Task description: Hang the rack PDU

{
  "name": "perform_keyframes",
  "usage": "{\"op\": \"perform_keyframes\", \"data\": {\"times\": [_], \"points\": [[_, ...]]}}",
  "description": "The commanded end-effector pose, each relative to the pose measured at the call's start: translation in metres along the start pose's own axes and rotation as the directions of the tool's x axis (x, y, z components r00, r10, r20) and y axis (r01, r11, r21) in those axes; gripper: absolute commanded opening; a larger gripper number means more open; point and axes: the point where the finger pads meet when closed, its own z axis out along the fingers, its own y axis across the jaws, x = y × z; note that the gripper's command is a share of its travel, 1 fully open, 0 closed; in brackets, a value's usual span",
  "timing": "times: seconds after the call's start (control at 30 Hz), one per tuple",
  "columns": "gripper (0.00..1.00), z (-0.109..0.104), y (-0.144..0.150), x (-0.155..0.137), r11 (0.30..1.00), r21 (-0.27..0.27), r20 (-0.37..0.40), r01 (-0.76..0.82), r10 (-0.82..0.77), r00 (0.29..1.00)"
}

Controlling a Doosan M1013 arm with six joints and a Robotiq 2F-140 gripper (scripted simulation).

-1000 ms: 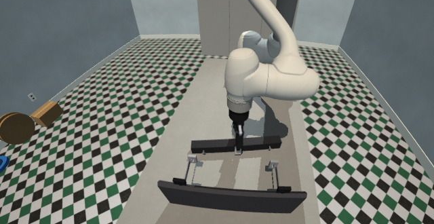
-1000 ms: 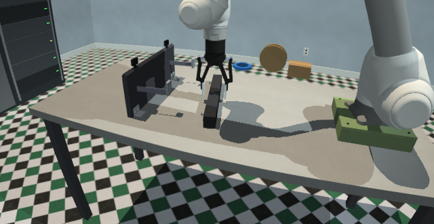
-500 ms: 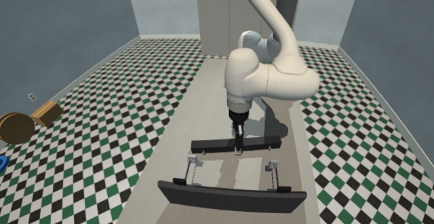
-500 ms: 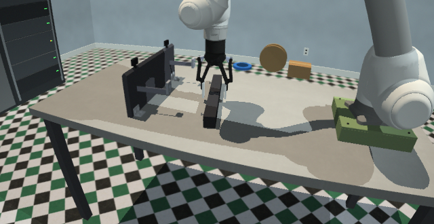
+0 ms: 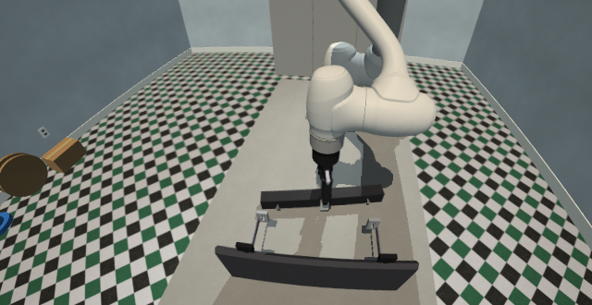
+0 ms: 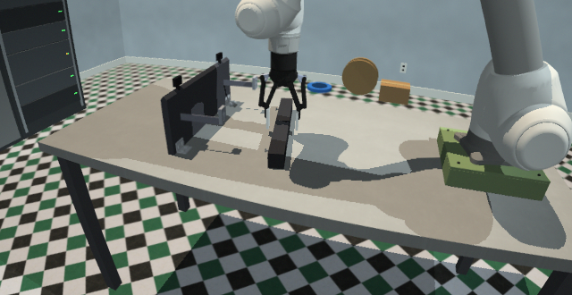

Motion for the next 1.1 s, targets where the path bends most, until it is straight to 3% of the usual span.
{"op": "perform_keyframes", "data": {"times": [0.0,0.03,0.07,1.07], "points": [[0.55,-0.0001,0.0000,0.0000,1.000,0.000,0.000,0.000,0.000,1.000],[0.55,-0.0001,0.0000,0.0000,1.000,0.000,0.000,0.000,0.000,1.000],[0.00,-0.0001,0.0000,0.0000,1.000,0.000,0.000,0.000,0.000,1.000],[0.00,-0.0001,0.0000,0.0000,1.000,0.000,0.000,0.000,0.000,1.000]]}}
